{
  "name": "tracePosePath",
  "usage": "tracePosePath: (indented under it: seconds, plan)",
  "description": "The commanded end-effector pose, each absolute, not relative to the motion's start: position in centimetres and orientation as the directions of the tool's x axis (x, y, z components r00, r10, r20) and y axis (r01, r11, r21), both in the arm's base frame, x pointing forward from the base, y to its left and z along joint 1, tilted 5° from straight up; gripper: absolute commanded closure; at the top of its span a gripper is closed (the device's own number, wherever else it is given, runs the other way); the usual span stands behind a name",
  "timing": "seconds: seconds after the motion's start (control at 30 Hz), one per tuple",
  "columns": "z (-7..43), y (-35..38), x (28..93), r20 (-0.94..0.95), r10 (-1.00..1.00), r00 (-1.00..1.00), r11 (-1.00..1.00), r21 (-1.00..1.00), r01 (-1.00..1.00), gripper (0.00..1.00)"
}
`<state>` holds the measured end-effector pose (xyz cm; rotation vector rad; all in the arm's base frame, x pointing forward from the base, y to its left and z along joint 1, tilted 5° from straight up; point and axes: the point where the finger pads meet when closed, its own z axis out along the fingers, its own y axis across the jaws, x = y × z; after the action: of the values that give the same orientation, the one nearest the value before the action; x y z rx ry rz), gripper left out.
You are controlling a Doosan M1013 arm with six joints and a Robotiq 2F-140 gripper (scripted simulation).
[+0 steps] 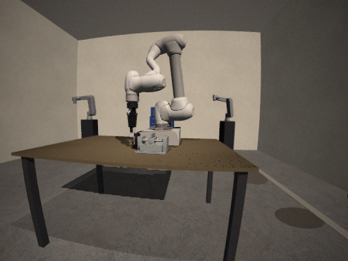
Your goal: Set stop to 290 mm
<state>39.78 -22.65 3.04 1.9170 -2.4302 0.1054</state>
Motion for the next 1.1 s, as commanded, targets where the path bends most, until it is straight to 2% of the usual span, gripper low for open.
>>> tracePosePath:
  seconds: [0.0, 1.07]
  plan:
    - [3.1, -22.5, 39.3, 0.077, -0.970, -0.233, 0.231, -0.024, -0.973, 0.96]
    - [-0.2, -21.9, 35.7, 0.077, -0.970, -0.233, 0.231, -0.024, -0.973, 0.96]
